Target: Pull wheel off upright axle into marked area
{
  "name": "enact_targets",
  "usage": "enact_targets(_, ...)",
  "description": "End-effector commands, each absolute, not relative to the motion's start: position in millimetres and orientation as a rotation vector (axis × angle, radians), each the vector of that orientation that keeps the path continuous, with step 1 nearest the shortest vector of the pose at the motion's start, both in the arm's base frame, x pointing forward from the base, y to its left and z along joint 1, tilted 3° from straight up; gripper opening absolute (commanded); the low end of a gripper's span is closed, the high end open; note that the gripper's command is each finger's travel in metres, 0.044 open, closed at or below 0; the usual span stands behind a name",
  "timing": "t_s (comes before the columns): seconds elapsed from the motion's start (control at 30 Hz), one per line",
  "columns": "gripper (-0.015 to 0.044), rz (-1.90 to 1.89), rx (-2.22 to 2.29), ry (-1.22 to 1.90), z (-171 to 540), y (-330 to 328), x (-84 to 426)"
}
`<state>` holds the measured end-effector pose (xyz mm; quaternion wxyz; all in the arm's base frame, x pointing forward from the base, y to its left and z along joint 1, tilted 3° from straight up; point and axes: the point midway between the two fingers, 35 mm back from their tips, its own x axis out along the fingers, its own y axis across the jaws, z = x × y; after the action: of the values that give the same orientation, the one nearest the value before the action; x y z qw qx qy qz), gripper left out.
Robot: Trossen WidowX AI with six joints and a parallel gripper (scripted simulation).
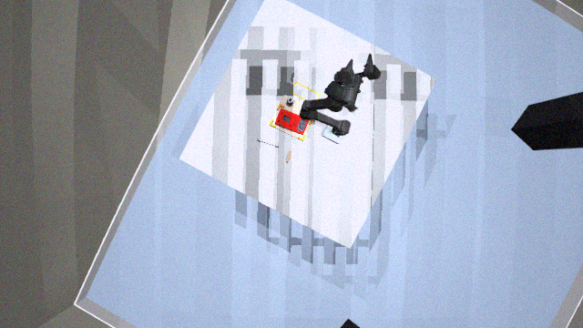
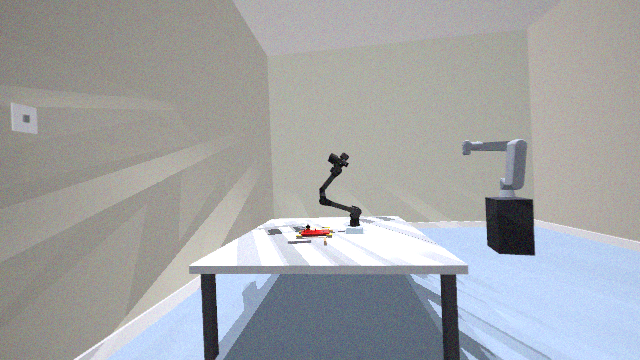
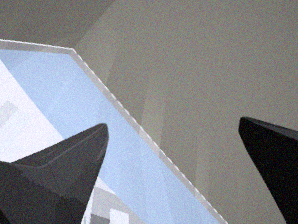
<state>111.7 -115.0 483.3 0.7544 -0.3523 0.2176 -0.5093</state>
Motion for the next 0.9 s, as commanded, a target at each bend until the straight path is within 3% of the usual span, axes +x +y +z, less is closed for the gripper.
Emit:
enact_targets(0.0, 0.0374, -1.110, -0.768, 0.472, 484, -115, 111)
enact_targets(0.1, 0.0300, -1.097, -0.752, 0.434, 486, -114, 108)
enact_targets(0.87, 0.0300, -0.844, -0.343, -0.026, 504, -161, 73)
